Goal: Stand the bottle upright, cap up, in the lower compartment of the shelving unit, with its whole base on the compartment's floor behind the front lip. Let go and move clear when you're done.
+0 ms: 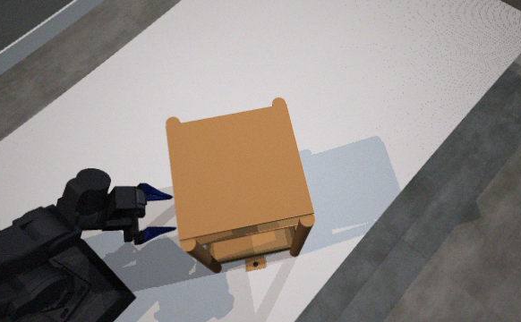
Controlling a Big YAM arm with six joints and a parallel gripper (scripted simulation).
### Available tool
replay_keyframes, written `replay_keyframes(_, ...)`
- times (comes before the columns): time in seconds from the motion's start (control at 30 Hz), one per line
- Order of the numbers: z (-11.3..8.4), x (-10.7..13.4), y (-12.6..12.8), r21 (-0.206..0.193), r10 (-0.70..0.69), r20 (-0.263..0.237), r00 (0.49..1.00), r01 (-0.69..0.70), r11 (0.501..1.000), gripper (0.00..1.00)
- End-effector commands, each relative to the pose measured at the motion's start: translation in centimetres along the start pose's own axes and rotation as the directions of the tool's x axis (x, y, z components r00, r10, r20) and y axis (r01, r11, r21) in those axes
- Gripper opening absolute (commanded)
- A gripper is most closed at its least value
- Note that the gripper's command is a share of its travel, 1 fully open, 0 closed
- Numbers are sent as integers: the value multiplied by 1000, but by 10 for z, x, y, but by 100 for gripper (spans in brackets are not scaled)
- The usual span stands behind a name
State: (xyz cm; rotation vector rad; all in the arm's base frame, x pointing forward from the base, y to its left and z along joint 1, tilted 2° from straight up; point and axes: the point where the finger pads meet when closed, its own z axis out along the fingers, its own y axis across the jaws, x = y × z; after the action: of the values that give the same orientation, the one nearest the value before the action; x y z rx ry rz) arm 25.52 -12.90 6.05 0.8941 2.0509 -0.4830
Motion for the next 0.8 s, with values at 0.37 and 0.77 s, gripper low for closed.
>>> replay_keyframes(0.37,-59,-27,13,-30,34,30,999,-33,999,73)
replay_keyframes(0.77,-110,-27,12,-38,44,23,999,-43,998,73)
